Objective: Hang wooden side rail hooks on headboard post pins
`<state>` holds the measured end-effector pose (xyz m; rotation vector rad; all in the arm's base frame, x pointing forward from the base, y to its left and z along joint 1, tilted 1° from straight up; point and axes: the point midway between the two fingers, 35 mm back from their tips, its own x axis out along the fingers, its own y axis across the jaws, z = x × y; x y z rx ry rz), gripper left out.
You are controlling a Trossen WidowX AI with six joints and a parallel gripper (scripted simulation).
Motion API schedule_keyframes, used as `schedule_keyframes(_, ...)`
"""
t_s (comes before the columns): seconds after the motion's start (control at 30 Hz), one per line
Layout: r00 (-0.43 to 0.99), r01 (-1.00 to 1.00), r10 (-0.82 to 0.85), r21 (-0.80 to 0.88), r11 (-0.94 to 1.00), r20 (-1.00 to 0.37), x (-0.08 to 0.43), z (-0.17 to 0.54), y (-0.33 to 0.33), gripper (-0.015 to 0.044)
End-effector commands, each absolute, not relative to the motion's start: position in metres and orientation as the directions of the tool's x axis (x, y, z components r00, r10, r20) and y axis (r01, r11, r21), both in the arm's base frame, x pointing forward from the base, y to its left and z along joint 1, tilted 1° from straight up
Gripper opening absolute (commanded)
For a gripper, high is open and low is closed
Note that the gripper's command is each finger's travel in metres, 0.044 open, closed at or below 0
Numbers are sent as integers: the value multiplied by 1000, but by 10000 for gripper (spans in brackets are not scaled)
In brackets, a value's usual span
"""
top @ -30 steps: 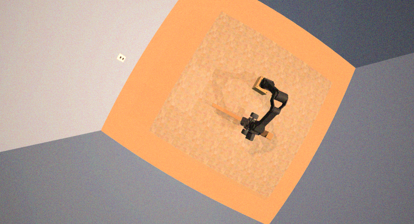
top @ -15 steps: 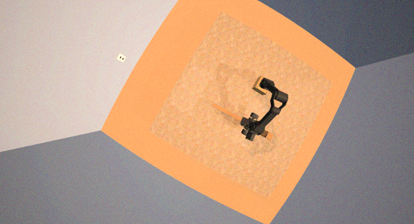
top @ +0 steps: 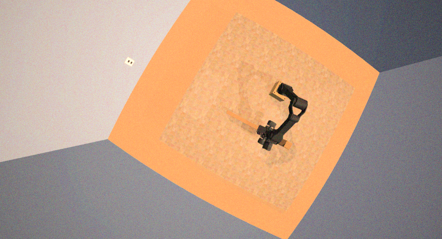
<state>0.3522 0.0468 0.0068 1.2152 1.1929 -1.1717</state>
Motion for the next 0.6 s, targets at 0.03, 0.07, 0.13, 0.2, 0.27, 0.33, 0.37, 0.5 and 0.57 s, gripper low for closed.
schedule_keyframes(0.03,53,998,3,53,17,-999,359,11,48,0)
schedule_keyframes(0.07,53,998,3,54,17,-999,359,11,49,0)
schedule_keyframes(0.13,53,998,3,54,17,-999,359,10,49,0)
schedule_keyframes(0.2,54,998,3,54,17,-999,359,10,49,0)
schedule_keyframes(0.27,54,998,3,54,17,-999,359,10,49,0)
schedule_keyframes(0.33,54,998,3,54,17,-999,360,10,49,0)
schedule_keyframes(0.37,54,998,3,54,17,-999,360,10,50,0)
schedule_keyframes(0.5,54,998,3,54,17,-999,360,10,50,0)
schedule_keyframes(0.57,54,998,3,54,17,-999,360,10,50,0)
